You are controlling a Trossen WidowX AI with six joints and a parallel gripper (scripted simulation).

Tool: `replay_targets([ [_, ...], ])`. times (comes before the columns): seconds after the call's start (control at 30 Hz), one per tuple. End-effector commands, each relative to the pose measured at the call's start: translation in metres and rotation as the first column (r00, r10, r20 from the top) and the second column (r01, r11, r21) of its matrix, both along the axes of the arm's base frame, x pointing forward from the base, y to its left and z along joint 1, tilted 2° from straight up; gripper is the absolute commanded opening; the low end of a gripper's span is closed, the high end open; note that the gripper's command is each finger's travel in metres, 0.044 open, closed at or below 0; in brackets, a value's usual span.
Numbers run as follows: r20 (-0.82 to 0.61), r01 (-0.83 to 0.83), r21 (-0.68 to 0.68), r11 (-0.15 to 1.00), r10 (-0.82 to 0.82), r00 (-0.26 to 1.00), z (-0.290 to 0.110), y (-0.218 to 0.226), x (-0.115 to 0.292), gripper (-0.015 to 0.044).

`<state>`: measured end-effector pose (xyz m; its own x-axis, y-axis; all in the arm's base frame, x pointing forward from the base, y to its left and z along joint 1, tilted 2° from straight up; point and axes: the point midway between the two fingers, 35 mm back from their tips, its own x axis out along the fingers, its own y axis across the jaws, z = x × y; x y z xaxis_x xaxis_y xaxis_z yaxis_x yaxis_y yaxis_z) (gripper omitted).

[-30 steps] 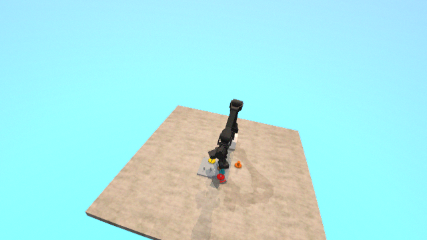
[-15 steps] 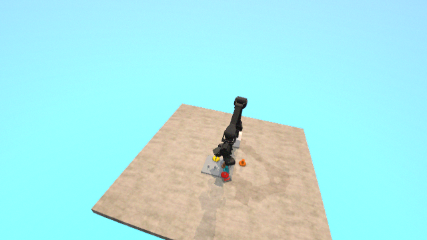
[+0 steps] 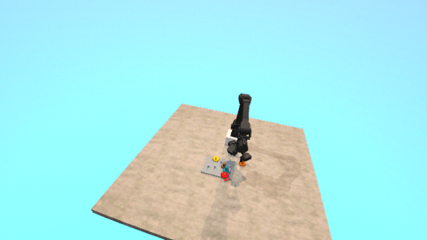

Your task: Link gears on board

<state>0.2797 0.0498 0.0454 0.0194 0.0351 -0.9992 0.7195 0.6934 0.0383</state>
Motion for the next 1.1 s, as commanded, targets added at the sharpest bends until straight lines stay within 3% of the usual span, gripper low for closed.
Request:
replay_targets([
  [0.0, -0.003, -0.132, 0.002, 0.991, 0.132, 0.991, -0.001, 0.04, -0.035, 0.0429],
  [1.07, -0.003, -0.156, 0.002, 0.988, 0.156, 0.988, -0.048, 0.047, -0.042, 0.044],
])
